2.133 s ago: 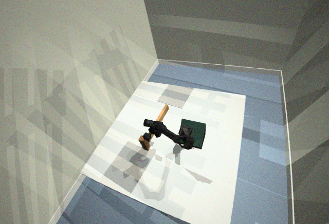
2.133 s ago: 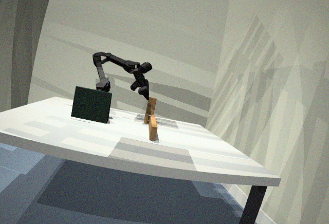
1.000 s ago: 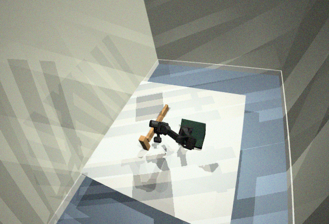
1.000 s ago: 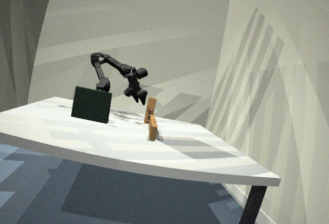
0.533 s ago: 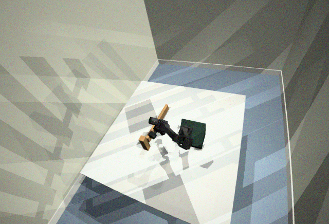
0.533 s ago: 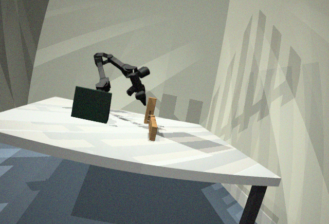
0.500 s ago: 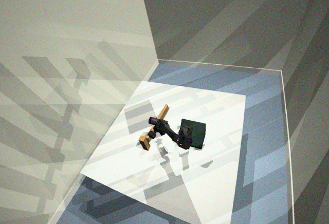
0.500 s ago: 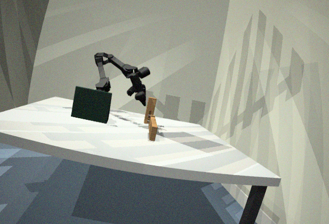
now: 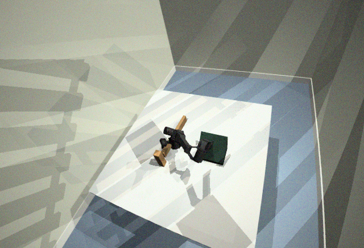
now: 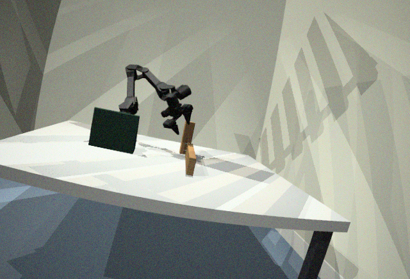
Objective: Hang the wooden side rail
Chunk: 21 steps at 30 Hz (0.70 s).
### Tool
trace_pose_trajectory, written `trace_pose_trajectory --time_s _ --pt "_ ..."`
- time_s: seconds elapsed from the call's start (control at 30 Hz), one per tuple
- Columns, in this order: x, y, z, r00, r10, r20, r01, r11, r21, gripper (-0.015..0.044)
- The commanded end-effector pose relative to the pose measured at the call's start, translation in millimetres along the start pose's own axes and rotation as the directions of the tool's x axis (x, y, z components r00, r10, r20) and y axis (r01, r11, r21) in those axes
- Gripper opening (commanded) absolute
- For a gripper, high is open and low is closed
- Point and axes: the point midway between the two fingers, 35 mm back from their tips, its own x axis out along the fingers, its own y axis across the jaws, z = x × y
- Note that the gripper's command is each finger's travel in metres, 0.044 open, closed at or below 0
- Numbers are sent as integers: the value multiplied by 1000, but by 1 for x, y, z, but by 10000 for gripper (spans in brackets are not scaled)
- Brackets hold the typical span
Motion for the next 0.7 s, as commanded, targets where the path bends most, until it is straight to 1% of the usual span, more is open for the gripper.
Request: trace_pose_trajectory --time_s 0.0,0.23,0.43,0.5,0.67 --pt "3 2 -13 977 -106 184 -65 674 736 440" --pt "-1 3 -15 952 -155 263 -177 424 888 440" --pt "-5 5 -17 930 -184 319 -287 181 941 440" --pt "-6 5 -17 925 -189 328 -305 143 942 440" --pt "-6 5 -17 925 -189 329 -306 140 942 440"
